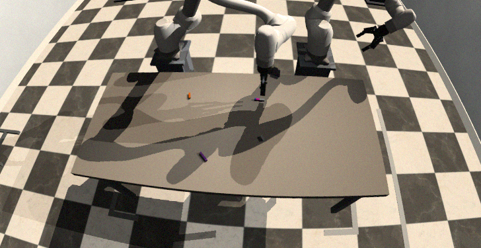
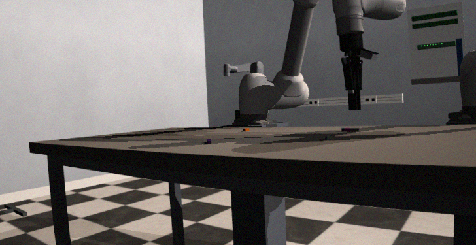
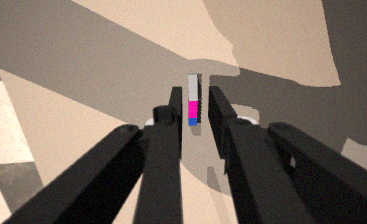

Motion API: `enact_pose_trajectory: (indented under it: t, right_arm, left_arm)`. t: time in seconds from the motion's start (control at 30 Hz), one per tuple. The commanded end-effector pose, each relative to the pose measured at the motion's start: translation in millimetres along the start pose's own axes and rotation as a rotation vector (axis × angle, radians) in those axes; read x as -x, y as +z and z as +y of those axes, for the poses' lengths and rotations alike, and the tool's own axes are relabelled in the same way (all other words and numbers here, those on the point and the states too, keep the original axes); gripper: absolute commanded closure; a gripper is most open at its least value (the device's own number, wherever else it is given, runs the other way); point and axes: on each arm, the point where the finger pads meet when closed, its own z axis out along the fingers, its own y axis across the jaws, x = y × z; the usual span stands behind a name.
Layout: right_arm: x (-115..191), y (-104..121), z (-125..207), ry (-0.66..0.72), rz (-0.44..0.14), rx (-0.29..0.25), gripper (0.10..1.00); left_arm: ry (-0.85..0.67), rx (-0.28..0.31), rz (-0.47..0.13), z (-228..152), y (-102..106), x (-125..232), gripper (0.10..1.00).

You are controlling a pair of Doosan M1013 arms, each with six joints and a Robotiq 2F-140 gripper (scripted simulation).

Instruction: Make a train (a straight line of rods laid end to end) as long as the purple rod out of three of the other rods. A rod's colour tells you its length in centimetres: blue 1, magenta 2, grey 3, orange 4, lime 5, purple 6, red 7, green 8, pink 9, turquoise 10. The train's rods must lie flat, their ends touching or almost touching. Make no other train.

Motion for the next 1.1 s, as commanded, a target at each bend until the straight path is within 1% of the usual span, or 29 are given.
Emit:
enact_pose_trajectory:
  t: [0.0, 0.07, 0.3, 0.33, 1.07]
  right_arm:
    - [-0.3, -18.5, 0.1, 0.0, 0.001, 0.0, 0.867]
    - [-0.3, -23.1, 0.1, 0.0, 0.001, 0.0, 0.867]
    - [-0.3, -26.2, 0.1, 0.0, 0.001, 0.0, 0.867]
    - [-0.3, -26.2, 0.1, 0.0, 0.001, 0.0, 0.098]
    - [-0.3, -26.9, 0.1, 0.0, 0.001, 0.0, 0.098]
  left_arm:
    - [0.0, 0.0, 0.001, -0.1, -0.5, 0.0, 0.098]
    - [0.0, 0.0, 0.001, -0.1, -0.5, 0.0, 0.098]
    - [0.0, 0.0, 0.001, -0.1, -0.5, 0.0, 0.098]
    - [0.0, 0.0, 0.001, -0.1, -0.5, 0.0, 0.098]
    - [0.0, 0.0, 0.001, -0.1, -0.5, 0.0, 0.098]
